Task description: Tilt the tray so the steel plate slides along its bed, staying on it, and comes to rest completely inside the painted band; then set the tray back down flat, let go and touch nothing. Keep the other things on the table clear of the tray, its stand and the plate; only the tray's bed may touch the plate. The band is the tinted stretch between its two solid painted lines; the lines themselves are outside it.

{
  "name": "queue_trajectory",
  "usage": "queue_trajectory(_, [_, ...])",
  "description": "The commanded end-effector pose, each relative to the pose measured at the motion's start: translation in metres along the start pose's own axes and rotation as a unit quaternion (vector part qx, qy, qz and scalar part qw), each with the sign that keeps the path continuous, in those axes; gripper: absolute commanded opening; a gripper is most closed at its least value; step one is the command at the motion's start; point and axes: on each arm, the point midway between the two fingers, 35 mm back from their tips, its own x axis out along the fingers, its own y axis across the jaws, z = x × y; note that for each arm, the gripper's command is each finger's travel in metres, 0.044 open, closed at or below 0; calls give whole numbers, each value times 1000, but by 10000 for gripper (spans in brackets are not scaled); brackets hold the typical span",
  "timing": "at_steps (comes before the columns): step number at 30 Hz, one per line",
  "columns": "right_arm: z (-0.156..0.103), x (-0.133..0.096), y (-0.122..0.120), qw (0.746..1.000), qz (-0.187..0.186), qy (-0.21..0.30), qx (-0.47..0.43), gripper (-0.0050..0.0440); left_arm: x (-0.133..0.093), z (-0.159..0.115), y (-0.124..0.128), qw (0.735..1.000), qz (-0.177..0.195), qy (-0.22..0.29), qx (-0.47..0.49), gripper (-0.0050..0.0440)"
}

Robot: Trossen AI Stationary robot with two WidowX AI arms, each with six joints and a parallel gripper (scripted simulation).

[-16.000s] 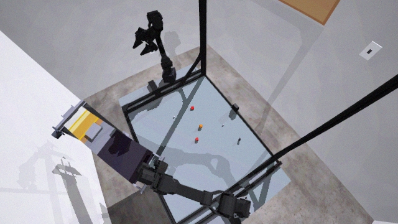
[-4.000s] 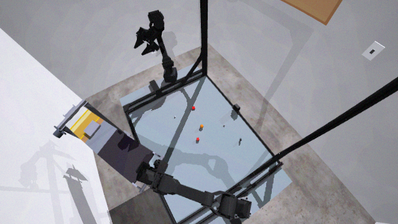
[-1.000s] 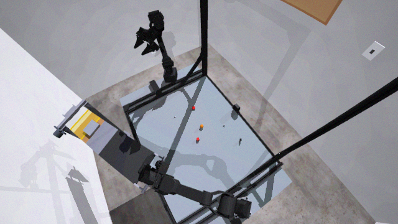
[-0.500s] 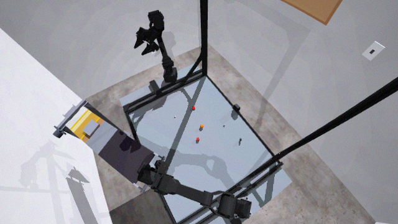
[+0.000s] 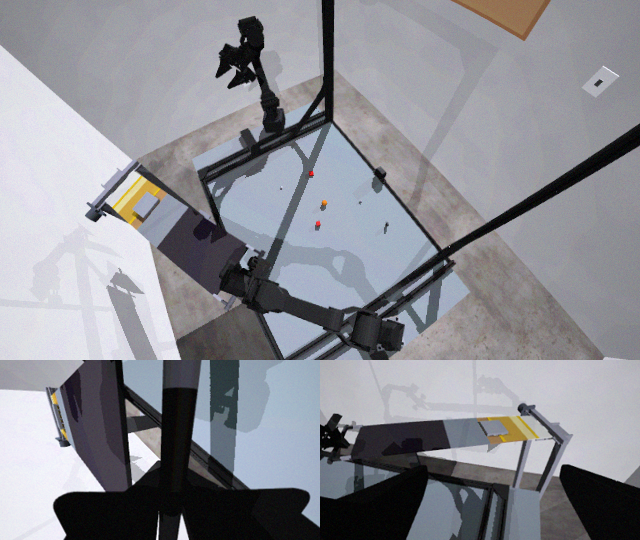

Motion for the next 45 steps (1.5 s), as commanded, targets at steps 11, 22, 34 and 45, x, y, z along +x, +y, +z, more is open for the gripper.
queue_trajectory(11, [0,0,0,1000,-1,-1,1,440,-24,0,23,999,32,2,0,0])
queue_trajectory(22, [0,0,0,1000,-1,-1,1,440,-30,0,30,999,38,2,0,0])
queue_trajectory(34, [0,0,0,1000,-1,-1,1,440,-35,0,36,999,45,2,0,0])
queue_trajectory(45, [0,0,0,1000,-1,-1,1,440,-39,0,41,999,52,2,0,0])
